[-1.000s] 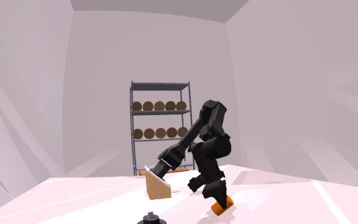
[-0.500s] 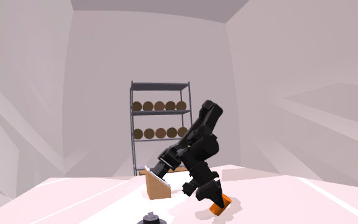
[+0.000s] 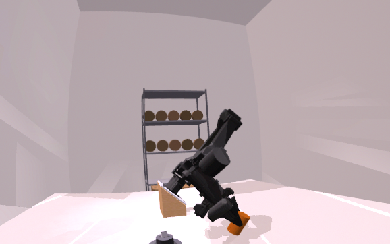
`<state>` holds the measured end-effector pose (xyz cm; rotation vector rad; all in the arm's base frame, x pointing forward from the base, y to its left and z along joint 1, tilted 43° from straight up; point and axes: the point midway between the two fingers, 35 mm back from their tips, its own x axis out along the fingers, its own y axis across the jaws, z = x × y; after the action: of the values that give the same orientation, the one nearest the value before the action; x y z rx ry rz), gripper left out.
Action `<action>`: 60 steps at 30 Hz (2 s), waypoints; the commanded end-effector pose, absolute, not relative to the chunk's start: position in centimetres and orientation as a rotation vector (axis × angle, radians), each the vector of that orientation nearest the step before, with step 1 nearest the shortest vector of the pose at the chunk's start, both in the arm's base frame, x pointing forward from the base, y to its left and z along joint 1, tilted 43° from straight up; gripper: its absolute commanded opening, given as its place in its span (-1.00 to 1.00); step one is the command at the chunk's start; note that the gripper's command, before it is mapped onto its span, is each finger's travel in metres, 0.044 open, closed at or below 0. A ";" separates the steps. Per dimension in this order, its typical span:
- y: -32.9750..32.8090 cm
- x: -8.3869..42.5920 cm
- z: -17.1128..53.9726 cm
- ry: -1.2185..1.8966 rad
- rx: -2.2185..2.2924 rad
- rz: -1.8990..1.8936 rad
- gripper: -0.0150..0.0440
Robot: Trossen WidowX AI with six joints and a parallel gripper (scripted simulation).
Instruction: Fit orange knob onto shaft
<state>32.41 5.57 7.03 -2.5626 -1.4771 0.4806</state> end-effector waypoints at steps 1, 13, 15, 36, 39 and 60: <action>5.5 32.0 6.7 -1.462 -2.544 0.442 0.12; 5.3 31.7 6.2 -1.428 -2.527 0.320 0.12; 5.3 31.6 6.1 -1.422 -2.519 0.315 0.12; 5.0 31.4 5.8 -1.430 -2.536 0.342 0.21; 5.0 31.4 5.8 -1.430 -2.536 0.342 0.39; 5.0 31.4 5.8 -1.430 -2.536 0.342 0.39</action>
<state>31.36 4.93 5.80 -2.5374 -1.4309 0.3409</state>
